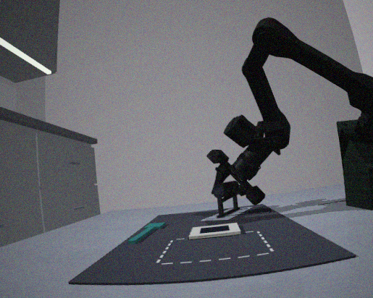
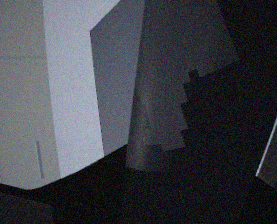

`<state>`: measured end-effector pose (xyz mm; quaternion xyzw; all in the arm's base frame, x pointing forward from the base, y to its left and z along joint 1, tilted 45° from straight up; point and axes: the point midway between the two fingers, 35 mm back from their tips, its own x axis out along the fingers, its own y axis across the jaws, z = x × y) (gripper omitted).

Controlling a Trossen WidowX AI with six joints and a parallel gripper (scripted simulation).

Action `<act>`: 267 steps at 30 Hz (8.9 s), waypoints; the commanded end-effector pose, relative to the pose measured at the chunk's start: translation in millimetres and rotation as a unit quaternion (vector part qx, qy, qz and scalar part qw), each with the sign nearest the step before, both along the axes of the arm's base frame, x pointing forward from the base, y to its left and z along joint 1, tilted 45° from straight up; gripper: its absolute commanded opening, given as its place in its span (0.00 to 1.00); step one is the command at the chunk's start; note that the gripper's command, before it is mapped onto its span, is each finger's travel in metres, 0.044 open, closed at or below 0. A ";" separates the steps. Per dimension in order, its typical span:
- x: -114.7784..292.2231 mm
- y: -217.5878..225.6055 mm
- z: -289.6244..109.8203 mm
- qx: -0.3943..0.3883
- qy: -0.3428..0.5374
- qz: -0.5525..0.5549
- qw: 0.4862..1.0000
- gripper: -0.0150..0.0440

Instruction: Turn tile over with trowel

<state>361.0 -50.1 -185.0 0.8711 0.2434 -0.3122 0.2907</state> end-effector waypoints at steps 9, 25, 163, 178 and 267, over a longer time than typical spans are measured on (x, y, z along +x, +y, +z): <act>2.5 -13.3 12.2 -0.001 0.000 0.000 1.000 0.25; 4.1 -40.4 45.4 -0.004 -0.006 0.007 1.000 0.25; 36.2 105.5 187.4 0.008 -0.149 0.150 0.977 0.25; 37.0 109.8 192.4 0.007 -0.148 0.151 0.977 0.25; 60.0 14.1 89.1 0.069 0.106 -0.058 0.990 0.25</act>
